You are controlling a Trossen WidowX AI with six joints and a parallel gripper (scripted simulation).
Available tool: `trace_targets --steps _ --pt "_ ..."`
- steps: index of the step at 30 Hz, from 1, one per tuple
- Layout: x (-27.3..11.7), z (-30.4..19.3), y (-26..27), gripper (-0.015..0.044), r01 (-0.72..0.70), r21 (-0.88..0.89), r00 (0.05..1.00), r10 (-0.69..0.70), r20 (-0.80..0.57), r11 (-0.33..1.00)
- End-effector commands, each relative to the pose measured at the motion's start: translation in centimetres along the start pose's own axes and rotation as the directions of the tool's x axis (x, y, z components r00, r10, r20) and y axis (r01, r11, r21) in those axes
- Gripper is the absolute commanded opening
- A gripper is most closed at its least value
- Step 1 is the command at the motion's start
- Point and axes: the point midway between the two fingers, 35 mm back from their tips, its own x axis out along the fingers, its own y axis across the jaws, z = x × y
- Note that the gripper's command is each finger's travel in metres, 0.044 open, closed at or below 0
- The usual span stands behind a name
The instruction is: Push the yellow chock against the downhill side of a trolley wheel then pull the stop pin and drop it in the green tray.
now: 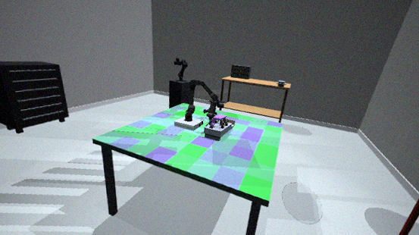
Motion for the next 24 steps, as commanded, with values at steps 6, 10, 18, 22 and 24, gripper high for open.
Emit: trace_targets --steps 6,10,18,22,24 --pt "0.2 -0.1 -0.5 0.0190 0.004 0.004 1.000 -0.004 -0.003 1.000" --pt "0.3 -0.1 -0.7 0.0190 0.004 0.004 1.000 -0.004 -0.003 1.000" --pt "0.5 -0.2 -1.1 0.0190 0.004 0.004 1.000 -0.004 -0.003 1.000" --pt "0.6 -0.3 -1.3 0.0190 0.004 0.004 1.000 -0.004 -0.003 1.000" --pt "0.6 -0.3 -1.4 0.0190 0.004 0.004 1.000 -0.004 -0.003 1.000"
